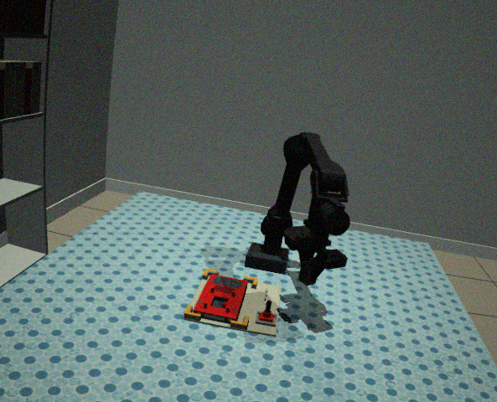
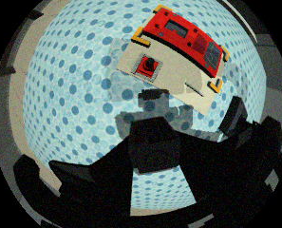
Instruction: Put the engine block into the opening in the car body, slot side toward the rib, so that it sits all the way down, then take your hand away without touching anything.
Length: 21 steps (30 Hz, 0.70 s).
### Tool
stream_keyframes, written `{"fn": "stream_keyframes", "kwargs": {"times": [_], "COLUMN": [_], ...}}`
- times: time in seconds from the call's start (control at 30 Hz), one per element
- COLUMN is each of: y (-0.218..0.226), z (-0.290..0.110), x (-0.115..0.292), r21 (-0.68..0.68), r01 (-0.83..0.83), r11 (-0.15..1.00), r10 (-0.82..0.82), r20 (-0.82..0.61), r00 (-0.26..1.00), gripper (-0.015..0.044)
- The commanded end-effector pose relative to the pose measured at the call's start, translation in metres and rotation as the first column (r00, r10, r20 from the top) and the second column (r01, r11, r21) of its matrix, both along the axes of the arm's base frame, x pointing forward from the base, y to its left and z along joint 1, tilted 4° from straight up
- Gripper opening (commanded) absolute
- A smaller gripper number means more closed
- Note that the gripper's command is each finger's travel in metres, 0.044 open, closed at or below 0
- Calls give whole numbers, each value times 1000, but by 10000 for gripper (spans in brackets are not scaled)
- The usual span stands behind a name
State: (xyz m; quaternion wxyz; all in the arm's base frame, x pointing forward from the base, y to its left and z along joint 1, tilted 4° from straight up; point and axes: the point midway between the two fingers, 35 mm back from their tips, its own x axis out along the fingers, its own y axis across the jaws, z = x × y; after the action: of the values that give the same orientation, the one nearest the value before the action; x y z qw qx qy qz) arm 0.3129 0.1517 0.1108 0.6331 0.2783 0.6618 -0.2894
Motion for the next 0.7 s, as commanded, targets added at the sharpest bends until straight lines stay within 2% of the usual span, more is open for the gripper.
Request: {"fn": "stream_keyframes", "kwargs": {"times": [0.0,0.33,0.67], "y": [0,0,0], "z": [-1,-3,-5], "x": [0,0,0], "r21": [4,18,30], "r01": [-113,-443,-721], "r11": [994,896,692], "r10": [113,443,721], "r20": [1,5,14], "r00": [994,896,693], "gripper": [0,0,0]}}
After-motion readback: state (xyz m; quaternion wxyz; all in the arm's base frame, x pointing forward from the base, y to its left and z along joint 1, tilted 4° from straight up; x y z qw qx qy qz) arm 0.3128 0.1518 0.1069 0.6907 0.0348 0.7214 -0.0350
